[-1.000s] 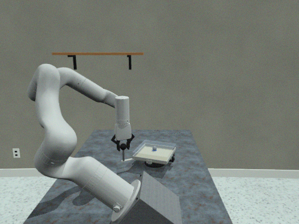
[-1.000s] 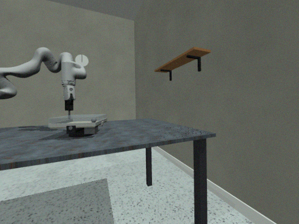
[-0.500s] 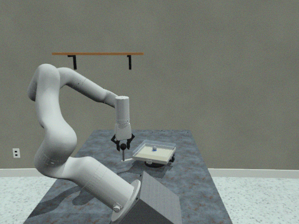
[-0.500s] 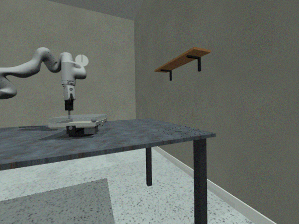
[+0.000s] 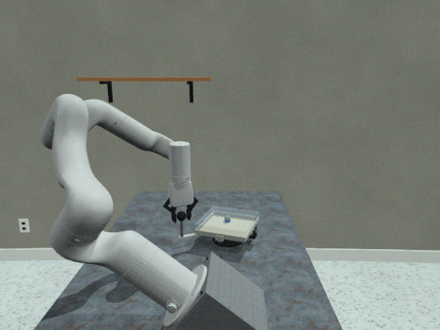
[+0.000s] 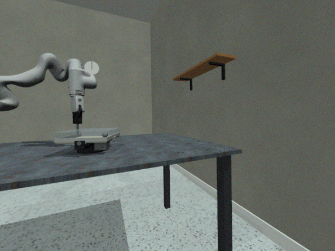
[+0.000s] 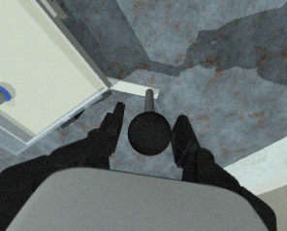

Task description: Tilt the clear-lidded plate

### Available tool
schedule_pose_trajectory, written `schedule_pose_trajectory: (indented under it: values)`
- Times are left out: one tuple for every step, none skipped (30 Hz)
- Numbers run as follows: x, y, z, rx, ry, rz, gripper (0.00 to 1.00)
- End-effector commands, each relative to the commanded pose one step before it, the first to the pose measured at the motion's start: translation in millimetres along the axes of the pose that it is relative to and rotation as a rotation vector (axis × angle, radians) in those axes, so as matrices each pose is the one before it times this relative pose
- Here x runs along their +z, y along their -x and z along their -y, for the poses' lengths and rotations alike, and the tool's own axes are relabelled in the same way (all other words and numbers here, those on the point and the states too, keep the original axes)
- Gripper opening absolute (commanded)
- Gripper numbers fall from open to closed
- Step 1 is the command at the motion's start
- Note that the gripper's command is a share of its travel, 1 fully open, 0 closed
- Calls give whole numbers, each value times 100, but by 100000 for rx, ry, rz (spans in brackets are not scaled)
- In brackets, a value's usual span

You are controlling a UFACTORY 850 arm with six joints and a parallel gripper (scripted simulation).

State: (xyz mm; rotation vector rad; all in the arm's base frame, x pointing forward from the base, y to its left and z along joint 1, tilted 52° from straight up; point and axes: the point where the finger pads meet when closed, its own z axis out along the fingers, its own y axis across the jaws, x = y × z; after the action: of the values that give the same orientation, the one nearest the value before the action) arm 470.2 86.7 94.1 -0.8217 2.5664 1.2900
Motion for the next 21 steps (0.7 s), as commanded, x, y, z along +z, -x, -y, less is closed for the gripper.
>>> schedule_pose_trajectory:
  values:
    - [-69,50,34,-55,-109,102,61]
    - [-5,0,0,0,0,0,61]
    - [-9,0,0,0,0,0,61]
    - [-14,0,0,0,0,0,61]
    - [-20,0,0,0,0,0,61]
    - [-27,0,0,0,0,0,61]
    - [-34,0,0,0,0,0,61]
    - [-42,0,0,0,0,0,61]
    - [-50,0,0,0,0,0,61]
    - [-59,0,0,0,0,0,61]
    - [-68,0,0,0,0,0,61]
    - [-77,0,0,0,0,0,61]
    - [0,0,0,0,0,0,61]
    - [0,0,0,0,0,0,61]
    - [-86,0,0,0,-1,-1,61]
    - [-96,0,0,0,1,1,61]
    - [-105,0,0,0,0,0,61]
    - [-114,0,0,0,0,0,61]
    - [-122,0,0,0,0,-1,61]
    - [-131,0,0,0,0,0,61]
    - [-139,0,0,0,1,1,61]
